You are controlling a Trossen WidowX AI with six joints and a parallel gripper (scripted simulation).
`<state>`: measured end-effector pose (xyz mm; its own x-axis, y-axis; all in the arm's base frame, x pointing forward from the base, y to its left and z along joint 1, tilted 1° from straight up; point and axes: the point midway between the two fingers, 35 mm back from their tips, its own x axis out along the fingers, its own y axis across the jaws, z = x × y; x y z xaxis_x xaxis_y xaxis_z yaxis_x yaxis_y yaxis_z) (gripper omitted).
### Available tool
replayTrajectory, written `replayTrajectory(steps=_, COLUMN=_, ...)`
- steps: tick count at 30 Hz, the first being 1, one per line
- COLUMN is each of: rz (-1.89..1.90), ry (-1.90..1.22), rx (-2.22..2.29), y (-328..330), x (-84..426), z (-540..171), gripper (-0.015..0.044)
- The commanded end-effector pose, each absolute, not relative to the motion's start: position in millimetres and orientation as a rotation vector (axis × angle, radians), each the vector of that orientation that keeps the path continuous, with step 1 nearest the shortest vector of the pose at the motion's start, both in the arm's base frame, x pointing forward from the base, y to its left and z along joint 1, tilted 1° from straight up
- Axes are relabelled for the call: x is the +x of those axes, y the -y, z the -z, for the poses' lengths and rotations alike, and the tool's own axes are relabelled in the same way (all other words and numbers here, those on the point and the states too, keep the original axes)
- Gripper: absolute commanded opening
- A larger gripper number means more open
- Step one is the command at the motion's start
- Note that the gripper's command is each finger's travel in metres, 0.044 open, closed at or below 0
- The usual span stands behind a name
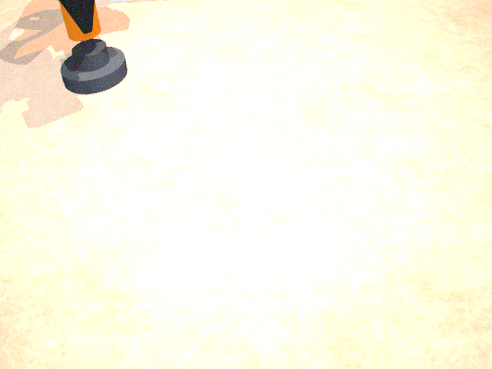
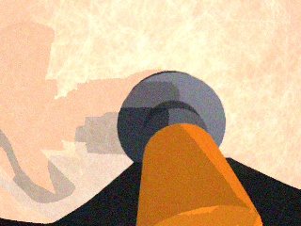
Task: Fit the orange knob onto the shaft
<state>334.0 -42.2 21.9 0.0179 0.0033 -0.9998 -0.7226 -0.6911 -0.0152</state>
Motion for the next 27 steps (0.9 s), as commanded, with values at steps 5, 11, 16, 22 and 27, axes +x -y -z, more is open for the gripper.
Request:
replayTrajectory(steps=5, rz=-1.798, ry=-0.648, rx=-1.841, y=42.7, x=334.8, z=-23.3, gripper=0.0)
replayTrajectory(steps=11, rz=-1.798, ry=-0.648, rx=-1.84, y=42.5, x=333.9, z=-20.5, gripper=0.0)
replayTrajectory(steps=16, rz=-1.798, ry=-0.648, rx=-1.84, y=42.5, x=333.9, z=-19.1, gripper=0.0)
replayTrajectory(steps=22, rz=-1.798, ry=-0.648, rx=-1.84, y=42.6, x=334.0, z=-19.5, gripper=0.0)
replayTrajectory(steps=27, rz=-1.798, ry=-0.648, rx=-1.841, y=42.7, x=334.1, z=-19.1, gripper=0.0)
